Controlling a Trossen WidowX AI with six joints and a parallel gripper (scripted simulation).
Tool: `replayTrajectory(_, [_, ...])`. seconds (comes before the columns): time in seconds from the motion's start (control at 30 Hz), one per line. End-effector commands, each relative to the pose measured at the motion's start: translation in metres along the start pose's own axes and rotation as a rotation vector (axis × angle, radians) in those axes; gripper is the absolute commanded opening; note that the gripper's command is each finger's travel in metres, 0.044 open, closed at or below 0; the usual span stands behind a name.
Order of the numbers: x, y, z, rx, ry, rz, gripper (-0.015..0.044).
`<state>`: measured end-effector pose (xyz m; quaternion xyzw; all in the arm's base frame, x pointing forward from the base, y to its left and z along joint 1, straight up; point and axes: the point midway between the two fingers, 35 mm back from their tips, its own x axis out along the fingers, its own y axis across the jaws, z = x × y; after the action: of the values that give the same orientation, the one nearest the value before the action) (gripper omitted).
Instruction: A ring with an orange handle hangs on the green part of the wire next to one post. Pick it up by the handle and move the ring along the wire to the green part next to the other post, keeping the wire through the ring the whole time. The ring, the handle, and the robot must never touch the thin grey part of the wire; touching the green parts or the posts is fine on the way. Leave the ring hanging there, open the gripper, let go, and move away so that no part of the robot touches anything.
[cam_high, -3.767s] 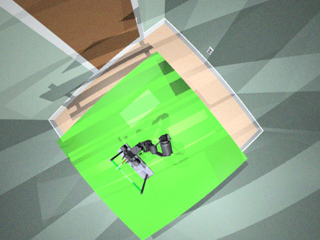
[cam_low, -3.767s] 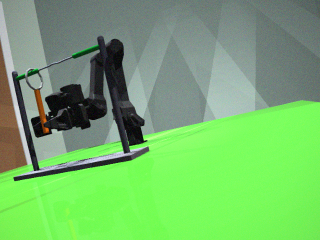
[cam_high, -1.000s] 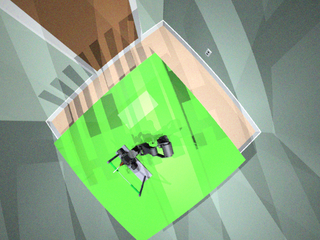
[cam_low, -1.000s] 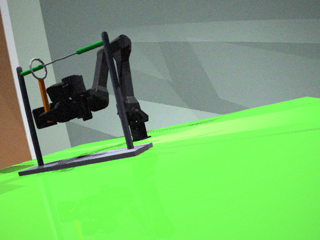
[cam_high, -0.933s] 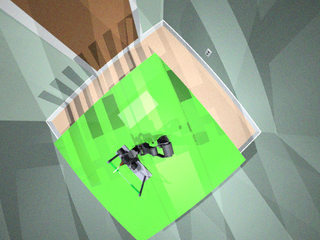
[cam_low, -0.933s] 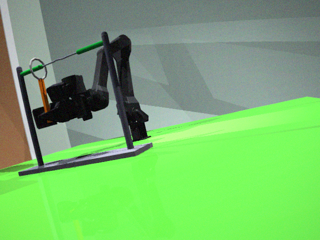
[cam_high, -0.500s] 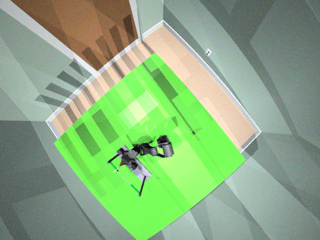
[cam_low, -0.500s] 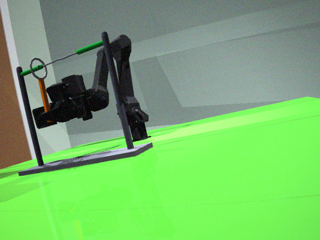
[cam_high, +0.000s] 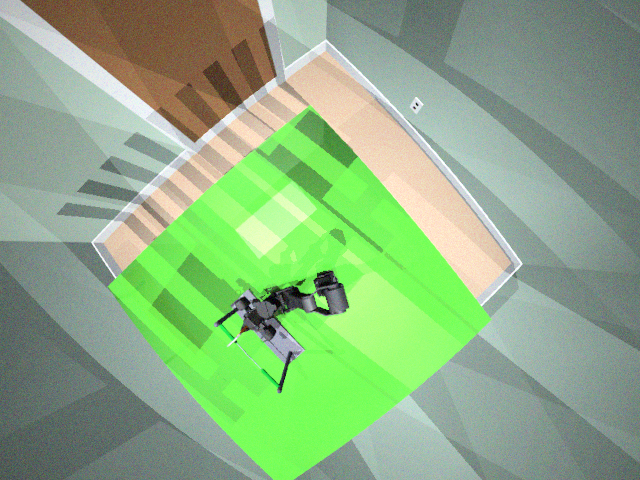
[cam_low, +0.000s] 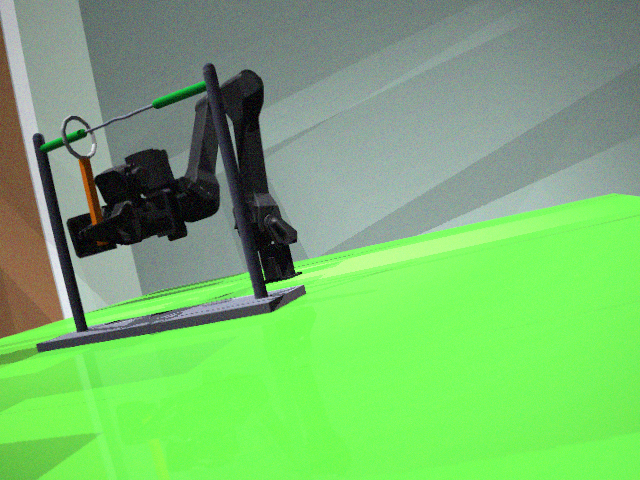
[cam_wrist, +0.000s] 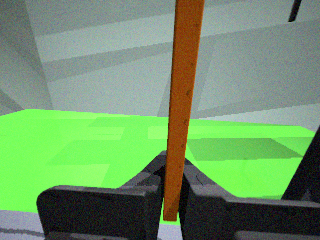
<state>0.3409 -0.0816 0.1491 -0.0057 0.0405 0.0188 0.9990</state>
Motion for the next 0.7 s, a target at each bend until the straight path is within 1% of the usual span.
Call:
replayTrajectory(0.0, [-0.001, 0.004, 0.004, -0.001, -0.007, -0.004, -0.0150])
replayTrajectory(0.67, [0.000, 0.024, 0.004, 0.003, -0.001, -0.006, -0.0150])
